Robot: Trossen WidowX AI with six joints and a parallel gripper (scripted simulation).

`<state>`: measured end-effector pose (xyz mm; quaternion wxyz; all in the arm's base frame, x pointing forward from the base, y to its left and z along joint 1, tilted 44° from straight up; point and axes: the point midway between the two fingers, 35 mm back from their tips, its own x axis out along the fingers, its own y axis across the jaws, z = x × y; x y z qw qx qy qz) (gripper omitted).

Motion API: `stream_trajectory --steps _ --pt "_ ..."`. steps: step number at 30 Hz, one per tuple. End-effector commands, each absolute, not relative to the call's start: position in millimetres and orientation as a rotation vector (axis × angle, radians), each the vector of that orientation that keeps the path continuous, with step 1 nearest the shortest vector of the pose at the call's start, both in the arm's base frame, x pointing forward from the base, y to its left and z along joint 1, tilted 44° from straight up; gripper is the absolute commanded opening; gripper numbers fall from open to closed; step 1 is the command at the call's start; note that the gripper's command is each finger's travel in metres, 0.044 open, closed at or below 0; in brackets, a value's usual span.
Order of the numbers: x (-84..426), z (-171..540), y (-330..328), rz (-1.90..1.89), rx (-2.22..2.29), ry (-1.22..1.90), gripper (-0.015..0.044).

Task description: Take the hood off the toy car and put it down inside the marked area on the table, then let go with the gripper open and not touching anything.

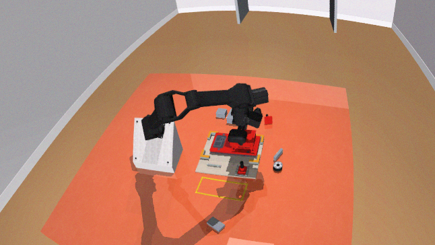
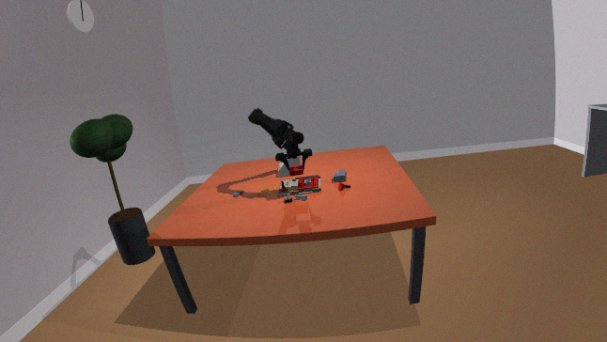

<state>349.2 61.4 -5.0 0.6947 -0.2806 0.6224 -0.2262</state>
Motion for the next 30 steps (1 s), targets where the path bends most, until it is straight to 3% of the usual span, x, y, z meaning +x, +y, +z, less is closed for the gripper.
stream_trajectory --steps 1,30 --pt "348 5 49 -0.502 -0.636 1.393 0.0" --pt "325 87 -39 -0.509 -0.636 1.388 0.0"
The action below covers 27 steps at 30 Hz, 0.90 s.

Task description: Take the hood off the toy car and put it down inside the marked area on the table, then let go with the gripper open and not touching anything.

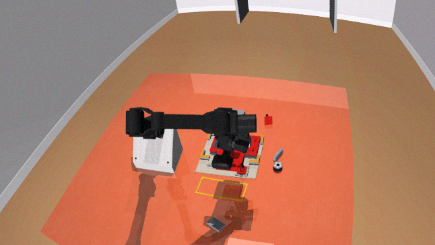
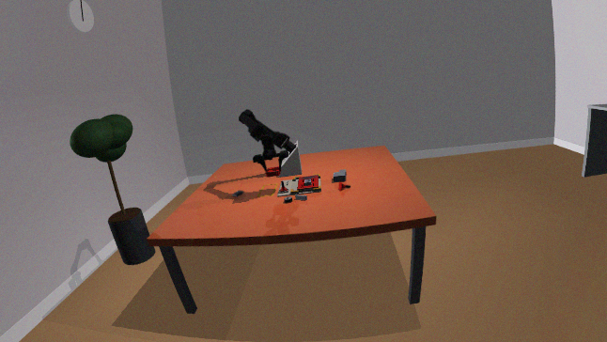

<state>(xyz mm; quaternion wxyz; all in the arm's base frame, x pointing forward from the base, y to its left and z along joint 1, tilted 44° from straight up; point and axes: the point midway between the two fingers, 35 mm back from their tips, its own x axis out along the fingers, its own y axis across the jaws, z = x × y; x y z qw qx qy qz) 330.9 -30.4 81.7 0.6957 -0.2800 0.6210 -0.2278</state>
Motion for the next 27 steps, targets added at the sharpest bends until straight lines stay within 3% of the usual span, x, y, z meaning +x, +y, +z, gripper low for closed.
stream_trajectory --steps 1,27 --pt "324 90 -42 -0.51 -0.637 1.388 0.0" --pt "305 111 -78 -0.525 -0.645 1.385 0.0"
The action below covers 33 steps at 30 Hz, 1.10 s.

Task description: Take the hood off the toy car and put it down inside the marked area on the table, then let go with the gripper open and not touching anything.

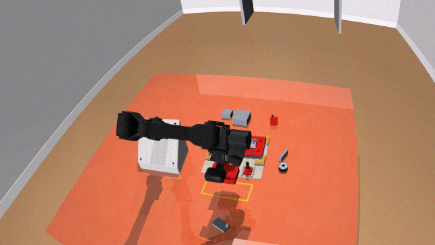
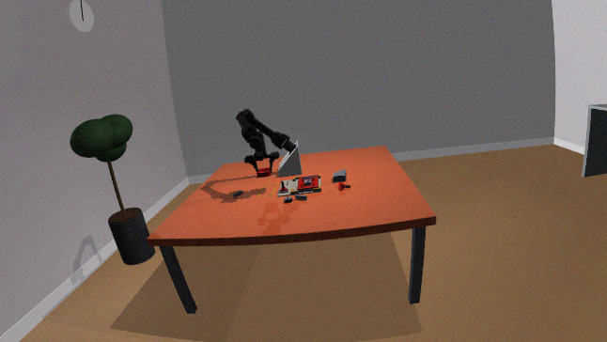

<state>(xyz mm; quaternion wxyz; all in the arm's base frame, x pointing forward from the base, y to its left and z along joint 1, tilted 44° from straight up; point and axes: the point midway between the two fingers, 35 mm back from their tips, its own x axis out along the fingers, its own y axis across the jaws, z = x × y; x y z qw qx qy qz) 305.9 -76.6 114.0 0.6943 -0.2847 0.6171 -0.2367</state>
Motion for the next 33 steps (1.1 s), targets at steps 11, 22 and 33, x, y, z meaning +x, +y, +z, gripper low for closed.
stream_trajectory --steps 11,22,33 --pt "306 105 -83 -0.525 -0.644 1.385 0.0" --pt "308 99 -89 -0.524 -0.644 1.386 0.0" --pt "309 94 -94 -0.524 -0.644 1.386 0.0"
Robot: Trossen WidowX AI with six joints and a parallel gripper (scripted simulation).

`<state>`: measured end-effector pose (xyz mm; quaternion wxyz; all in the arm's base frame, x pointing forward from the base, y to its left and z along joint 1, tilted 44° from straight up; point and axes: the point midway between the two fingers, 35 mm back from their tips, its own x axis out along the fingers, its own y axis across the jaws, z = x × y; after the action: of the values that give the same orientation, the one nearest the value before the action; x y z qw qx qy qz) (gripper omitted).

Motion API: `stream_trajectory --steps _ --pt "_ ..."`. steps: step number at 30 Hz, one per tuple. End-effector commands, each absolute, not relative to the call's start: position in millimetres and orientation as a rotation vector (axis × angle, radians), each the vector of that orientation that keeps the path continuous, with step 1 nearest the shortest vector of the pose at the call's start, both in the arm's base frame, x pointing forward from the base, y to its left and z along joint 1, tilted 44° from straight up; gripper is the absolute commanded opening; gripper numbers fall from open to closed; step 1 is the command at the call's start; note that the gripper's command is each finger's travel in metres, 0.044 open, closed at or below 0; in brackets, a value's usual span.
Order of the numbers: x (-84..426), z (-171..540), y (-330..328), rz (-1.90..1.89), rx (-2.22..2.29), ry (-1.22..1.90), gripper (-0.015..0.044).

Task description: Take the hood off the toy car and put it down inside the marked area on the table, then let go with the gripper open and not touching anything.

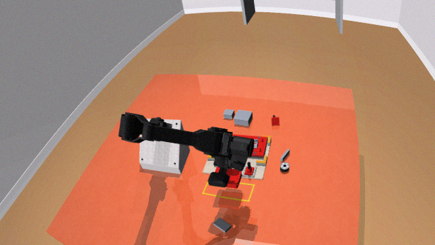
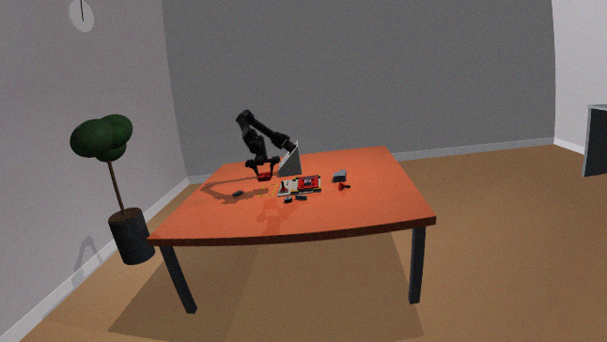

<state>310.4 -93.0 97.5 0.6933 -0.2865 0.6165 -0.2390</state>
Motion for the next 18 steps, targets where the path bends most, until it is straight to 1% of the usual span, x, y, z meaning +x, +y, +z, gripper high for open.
stream_trajectory --steps 1,18 --pt "309.1 93.1 -94.3 -0.524 -0.644 1.386 0.0" --pt "310.6 84.4 -102.8 -0.525 -0.644 1.385 0.0"
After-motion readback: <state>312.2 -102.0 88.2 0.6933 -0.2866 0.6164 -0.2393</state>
